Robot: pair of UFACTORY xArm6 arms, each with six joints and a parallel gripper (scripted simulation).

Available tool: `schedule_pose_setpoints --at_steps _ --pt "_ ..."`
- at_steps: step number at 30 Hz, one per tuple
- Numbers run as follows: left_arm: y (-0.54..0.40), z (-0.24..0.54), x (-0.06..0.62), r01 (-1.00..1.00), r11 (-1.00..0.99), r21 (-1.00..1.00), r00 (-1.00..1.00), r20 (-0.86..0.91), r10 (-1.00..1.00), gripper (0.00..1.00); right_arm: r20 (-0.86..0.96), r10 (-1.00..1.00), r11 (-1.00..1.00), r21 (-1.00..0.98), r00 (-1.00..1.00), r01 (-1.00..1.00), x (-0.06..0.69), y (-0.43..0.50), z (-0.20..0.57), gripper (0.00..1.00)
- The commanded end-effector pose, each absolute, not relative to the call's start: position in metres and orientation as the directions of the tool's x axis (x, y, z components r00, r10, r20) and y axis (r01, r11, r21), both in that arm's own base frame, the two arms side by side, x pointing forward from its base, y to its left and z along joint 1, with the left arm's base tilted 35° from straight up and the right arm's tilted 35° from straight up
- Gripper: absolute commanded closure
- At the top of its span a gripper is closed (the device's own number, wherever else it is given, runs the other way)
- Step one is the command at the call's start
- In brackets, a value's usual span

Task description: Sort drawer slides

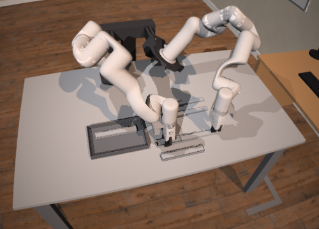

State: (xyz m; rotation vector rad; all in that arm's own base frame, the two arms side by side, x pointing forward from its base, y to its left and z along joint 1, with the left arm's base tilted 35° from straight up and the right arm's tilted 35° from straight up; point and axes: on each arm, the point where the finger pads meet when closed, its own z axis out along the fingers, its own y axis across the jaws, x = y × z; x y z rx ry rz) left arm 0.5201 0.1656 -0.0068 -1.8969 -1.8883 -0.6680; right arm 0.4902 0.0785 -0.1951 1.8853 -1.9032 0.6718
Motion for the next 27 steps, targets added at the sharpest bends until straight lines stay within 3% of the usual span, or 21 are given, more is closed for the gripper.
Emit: schedule_pose_setpoints --at_steps 1,27 --pt "0.1622 -0.0079 0.5212 0.998 -0.026 0.065 -0.017 0.577 0.817 1.00 0.574 -0.818 -0.014 -0.074 -0.031 -0.997 0.4917 0.0799 -0.1939 1.00" --pt "0.1527 -0.0146 0.5214 0.998 -0.026 0.065 -0.017 0.577 0.817 1.00 0.574 -0.818 -0.014 -0.074 -0.031 -0.997 0.4917 0.0799 -0.1939 1.00"
